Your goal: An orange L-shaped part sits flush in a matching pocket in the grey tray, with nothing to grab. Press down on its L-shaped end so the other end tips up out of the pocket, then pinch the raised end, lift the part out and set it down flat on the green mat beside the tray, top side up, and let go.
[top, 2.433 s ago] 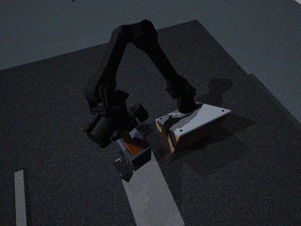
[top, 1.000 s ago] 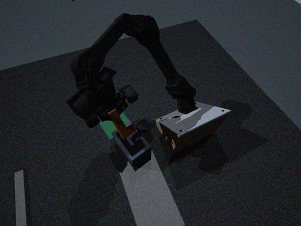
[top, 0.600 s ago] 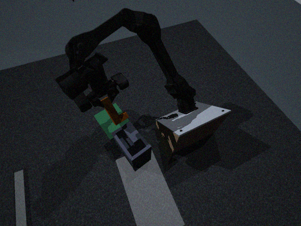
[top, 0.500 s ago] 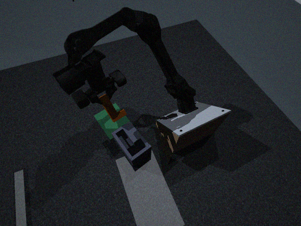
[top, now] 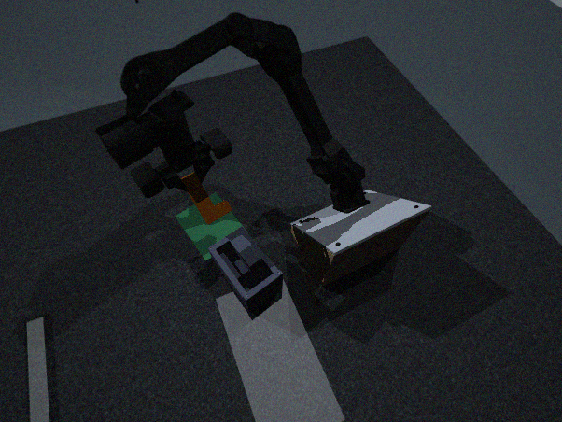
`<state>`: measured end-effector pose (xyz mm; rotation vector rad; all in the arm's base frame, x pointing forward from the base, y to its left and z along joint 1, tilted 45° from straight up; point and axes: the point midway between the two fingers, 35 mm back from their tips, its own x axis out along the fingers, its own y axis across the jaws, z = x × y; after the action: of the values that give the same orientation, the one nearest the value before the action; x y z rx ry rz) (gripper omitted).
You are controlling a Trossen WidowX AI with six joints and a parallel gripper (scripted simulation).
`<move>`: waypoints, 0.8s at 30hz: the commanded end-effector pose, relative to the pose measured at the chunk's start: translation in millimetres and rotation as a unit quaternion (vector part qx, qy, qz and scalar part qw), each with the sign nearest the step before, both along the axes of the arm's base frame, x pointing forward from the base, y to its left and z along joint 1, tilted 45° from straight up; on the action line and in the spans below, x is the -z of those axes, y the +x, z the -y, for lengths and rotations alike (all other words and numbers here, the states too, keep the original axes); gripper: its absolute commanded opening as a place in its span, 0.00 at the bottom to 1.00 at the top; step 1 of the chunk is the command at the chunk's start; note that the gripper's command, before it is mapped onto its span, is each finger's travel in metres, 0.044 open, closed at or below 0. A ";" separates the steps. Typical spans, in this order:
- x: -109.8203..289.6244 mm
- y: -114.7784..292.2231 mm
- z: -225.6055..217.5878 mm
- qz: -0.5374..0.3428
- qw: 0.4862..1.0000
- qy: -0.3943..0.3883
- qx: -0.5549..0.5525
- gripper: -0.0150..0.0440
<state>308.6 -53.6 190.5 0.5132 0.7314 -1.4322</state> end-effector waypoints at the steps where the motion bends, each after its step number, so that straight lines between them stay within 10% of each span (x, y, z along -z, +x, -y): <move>1: 4.2 -1.0 4.5 -0.003 1.000 -0.003 -0.002 0.25; 24: 30.7 -1.5 31.0 -0.002 1.000 -0.004 -0.002 0.25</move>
<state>308.2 -81.2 162.9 0.5124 0.7301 -1.4322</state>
